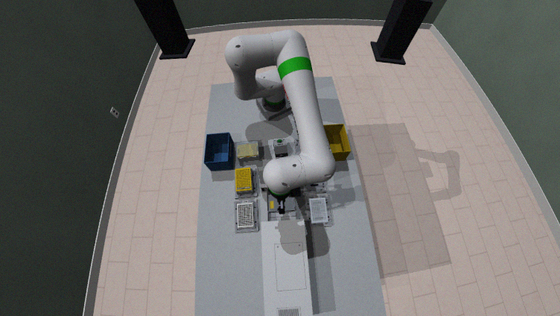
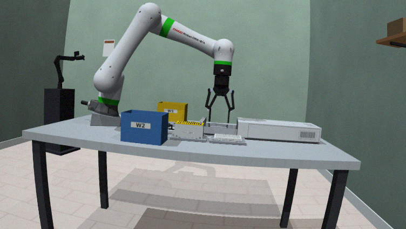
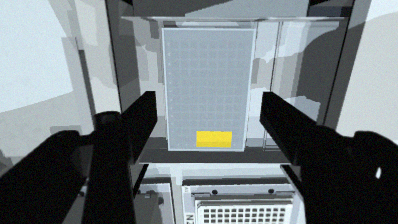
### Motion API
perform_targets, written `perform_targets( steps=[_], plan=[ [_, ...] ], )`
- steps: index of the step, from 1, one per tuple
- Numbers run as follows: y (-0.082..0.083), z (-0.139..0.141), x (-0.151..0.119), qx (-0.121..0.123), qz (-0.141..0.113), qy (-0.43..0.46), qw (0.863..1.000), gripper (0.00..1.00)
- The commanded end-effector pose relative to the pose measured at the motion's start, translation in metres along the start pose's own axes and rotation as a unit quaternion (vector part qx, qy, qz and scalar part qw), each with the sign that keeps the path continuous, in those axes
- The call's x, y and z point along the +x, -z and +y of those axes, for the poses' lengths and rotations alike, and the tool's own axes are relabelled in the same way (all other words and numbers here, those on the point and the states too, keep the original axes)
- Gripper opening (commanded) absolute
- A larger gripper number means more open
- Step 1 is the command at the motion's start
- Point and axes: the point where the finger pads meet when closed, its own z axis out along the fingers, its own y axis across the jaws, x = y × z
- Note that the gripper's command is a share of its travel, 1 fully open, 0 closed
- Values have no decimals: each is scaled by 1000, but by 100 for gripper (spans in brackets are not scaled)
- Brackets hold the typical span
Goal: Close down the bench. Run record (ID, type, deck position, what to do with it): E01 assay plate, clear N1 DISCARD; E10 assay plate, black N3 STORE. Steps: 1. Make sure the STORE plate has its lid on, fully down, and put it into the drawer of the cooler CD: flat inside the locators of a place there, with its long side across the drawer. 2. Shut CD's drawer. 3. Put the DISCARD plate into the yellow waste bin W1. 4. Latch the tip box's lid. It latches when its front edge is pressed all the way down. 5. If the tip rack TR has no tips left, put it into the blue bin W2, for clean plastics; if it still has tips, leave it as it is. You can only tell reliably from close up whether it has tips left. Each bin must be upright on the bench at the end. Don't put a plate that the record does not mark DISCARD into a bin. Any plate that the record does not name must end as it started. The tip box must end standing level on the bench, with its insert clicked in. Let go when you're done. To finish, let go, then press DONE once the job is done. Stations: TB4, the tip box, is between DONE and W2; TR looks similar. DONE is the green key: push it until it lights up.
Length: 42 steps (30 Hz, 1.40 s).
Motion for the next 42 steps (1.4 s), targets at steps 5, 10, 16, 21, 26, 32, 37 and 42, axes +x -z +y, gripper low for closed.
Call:
perform_targets(
  steps=[5,10,16,21,26,32,37,42],
  plan=[
    [9,1,0,-1,0,0,1000,65],
    [16,1,0,-1,0,0,1000,65],
    [21,1,0,-1,0,0,1000,65],
    [28,1,0,-1,0,0,1000,65],
    [35,1,0,-1,0,0,1000,65],
    [41,1,0,-1,0,0,1000,65],
    [47,1,0,-1,0,0,1000,65],
    [53,1,0,-1,0,0,1000,65]
  ],
)
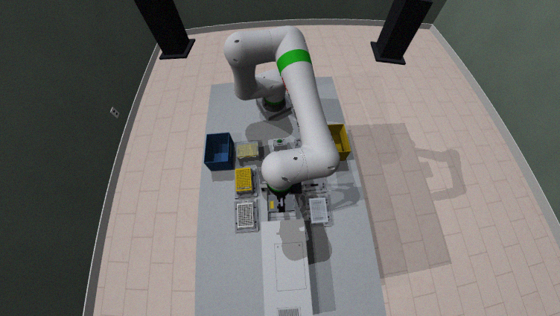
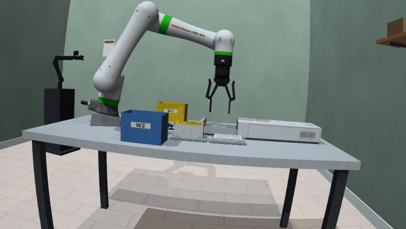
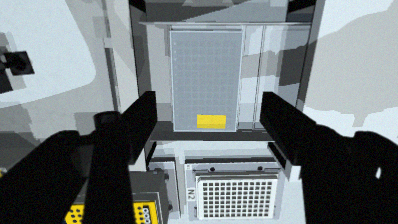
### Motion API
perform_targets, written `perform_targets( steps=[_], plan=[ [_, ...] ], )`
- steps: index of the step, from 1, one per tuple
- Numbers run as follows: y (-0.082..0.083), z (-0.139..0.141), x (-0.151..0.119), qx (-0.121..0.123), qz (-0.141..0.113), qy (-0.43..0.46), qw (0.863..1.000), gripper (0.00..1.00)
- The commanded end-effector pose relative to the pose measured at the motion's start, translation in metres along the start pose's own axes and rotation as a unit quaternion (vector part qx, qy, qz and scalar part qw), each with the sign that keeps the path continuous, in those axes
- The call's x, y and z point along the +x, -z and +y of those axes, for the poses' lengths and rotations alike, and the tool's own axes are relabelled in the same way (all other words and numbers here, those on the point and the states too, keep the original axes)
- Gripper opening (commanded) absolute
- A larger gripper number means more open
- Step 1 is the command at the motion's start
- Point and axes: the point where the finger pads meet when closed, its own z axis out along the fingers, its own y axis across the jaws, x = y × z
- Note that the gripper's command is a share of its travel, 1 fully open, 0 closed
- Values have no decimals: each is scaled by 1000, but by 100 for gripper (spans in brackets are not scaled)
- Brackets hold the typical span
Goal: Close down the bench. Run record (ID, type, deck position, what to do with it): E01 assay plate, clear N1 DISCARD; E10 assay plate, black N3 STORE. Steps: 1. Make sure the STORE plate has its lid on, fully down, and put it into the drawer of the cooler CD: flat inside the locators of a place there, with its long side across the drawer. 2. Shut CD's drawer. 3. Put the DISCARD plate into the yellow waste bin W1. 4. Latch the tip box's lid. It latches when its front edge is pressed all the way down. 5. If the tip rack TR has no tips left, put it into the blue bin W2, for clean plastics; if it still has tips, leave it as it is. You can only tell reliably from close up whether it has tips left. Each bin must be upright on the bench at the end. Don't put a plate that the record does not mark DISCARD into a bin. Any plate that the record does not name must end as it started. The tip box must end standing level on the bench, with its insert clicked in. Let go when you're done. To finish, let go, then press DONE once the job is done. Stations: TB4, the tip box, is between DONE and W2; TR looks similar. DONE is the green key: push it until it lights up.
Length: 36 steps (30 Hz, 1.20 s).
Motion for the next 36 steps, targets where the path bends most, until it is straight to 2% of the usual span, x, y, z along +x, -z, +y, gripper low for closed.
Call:
perform_targets(
  steps=[1,23,31,36],
  plan=[
    [5,1,0,-1,0,0,1000,65],
    [32,1,0,-1,0,0,1000,65],
    [34,1,0,-1,0,0,1000,65],
    [30,-19,0,-1,0,0,1000,62]
  ],
)
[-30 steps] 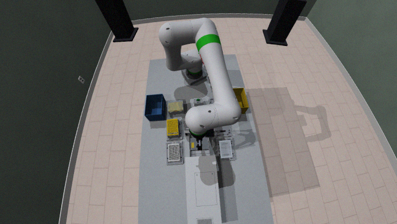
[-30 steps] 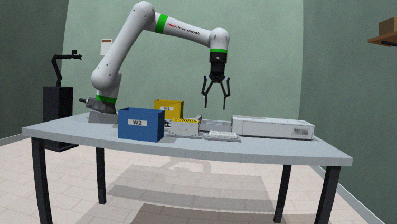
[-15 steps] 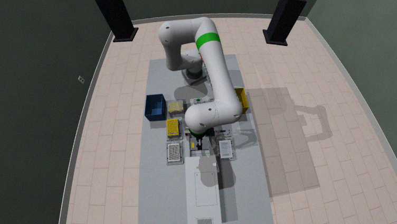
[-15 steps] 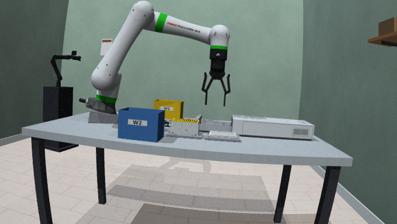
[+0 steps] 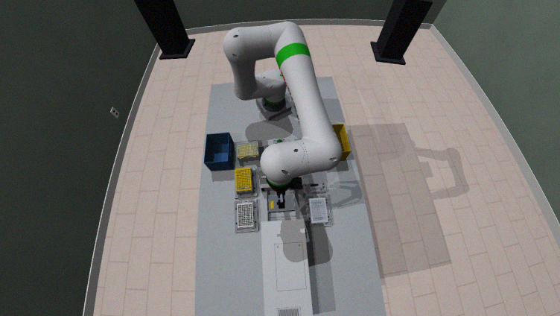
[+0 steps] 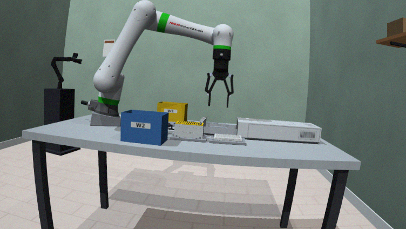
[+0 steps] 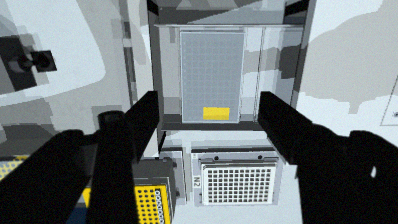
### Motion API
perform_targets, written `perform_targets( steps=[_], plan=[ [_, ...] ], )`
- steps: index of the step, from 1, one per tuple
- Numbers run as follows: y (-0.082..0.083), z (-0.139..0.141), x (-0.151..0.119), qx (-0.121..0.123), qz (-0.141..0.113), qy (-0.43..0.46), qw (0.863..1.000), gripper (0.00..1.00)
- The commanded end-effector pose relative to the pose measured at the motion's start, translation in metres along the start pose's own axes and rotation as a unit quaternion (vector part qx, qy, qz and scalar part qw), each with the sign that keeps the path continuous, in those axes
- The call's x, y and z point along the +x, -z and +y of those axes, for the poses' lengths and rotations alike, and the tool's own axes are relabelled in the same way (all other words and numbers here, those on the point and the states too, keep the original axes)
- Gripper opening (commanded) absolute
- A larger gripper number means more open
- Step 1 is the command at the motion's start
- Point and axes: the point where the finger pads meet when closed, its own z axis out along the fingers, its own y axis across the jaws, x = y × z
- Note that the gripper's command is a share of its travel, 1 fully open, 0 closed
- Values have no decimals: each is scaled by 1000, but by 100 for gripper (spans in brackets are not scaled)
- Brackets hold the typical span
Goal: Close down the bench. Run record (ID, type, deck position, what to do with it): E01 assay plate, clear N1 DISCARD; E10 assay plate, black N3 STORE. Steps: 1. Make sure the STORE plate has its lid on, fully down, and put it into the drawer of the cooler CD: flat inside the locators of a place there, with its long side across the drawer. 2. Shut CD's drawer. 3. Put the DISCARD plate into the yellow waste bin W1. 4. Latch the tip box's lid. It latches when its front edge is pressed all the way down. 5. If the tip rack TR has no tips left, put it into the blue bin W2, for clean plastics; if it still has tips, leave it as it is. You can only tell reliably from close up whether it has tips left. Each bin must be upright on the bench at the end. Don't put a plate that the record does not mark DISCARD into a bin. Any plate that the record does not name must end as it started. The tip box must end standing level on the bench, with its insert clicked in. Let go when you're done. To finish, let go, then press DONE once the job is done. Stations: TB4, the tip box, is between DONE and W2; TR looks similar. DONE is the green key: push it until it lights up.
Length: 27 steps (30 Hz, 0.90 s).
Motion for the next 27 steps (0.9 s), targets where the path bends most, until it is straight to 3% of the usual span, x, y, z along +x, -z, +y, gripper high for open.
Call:
perform_targets(
  steps=[1,9,10,27],
  plan=[
    [-3,-14,0,-1,0,0,1000,62],
    [-8,-37,0,-1,0,0,1000,59],
    [-9,-41,0,-1,0,0,1000,10],
    [-24,-99,0,-1,0,0,1000,10]
  ],
)
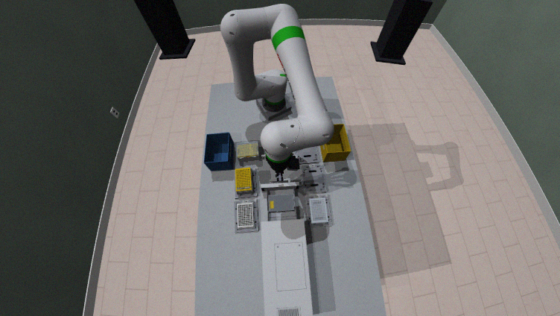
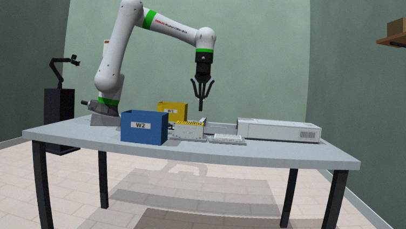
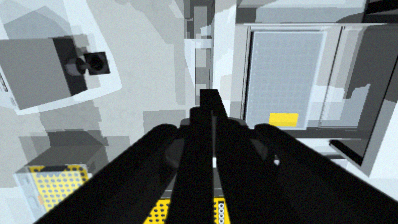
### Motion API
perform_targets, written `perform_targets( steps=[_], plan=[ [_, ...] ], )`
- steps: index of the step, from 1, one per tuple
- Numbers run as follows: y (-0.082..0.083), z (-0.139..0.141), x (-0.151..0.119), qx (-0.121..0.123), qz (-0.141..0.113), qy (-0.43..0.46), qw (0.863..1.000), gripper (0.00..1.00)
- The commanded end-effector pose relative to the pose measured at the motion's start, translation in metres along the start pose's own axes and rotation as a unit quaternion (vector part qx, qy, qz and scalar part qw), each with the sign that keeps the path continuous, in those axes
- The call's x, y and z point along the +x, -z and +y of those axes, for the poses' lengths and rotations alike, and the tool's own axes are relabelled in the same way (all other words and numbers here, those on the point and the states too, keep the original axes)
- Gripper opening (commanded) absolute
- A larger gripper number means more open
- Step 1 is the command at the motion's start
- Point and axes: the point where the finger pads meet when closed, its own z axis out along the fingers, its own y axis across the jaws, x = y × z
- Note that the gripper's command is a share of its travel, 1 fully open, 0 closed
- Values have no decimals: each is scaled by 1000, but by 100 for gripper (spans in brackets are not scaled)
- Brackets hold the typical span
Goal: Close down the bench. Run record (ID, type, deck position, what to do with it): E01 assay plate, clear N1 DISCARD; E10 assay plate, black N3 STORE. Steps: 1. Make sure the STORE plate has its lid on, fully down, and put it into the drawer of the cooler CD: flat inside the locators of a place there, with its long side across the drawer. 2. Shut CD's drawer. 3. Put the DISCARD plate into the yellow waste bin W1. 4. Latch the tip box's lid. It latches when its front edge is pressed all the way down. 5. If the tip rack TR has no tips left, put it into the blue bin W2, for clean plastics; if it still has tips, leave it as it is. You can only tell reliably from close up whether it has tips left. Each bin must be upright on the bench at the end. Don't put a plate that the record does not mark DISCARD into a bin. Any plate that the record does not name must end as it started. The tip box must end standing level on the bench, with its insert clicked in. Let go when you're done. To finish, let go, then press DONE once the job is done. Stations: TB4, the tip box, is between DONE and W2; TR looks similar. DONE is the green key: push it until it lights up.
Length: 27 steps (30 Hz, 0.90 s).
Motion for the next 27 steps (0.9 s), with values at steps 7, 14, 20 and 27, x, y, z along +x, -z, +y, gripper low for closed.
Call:
perform_targets(
  steps=[7,14,20,27],
  plan=[
    [-8,-36,0,-1,0,0,1000,10],
    [-13,-56,0,-1,0,0,1000,10],
    [-15,-64,0,-1,0,0,1000,10],
    [-18,-64,0,-1,0,0,1000,10]
  ],
)
